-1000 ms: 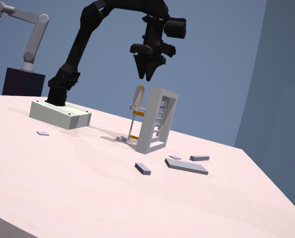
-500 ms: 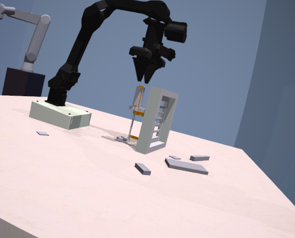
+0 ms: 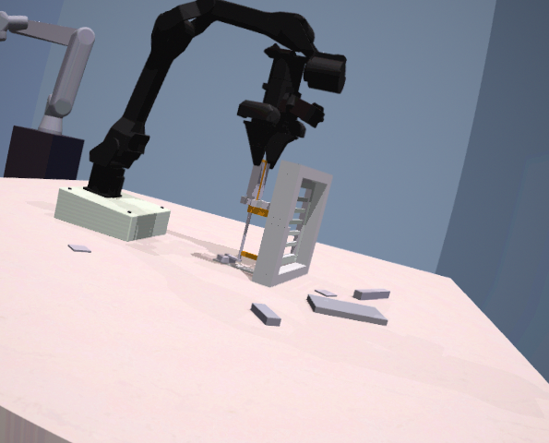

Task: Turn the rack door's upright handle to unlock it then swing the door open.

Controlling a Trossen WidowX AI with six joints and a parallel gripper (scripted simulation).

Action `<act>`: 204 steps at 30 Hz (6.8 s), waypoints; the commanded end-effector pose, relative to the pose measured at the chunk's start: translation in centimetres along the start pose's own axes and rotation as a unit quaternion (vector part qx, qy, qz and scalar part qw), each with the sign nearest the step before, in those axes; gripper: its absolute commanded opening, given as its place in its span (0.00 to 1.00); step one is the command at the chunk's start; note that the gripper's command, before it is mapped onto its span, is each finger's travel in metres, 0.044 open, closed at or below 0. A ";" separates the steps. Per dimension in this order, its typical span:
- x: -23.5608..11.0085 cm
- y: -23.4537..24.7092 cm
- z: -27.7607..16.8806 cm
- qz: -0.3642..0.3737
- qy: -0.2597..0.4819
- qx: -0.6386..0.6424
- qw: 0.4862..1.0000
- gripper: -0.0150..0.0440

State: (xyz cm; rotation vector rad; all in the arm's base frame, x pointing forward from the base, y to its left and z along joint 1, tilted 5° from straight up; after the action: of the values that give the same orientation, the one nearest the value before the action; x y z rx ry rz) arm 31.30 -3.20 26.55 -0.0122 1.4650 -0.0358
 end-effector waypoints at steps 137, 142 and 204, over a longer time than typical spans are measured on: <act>3.7 0.0 -0.3 -0.002 0.001 0.228 0.974 0.74; 3.7 0.0 -0.3 -0.002 0.001 0.106 0.994 0.74; 3.7 0.0 -0.3 0.000 0.003 -0.765 0.644 0.57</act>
State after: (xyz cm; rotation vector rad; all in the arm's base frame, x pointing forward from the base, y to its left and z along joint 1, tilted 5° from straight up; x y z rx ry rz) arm 31.34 -3.40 22.89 -1.3989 1.0958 1.2225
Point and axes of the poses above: the point midway between the two fingers, 35 mm back from their tips, its own x axis out along the fingers, its own y axis across the jaws, z = x × y, the point moved 7 cm from there along -x, back along the fingers, and after that the axes turned 9 degrees about -x, right-handed, at the moved point
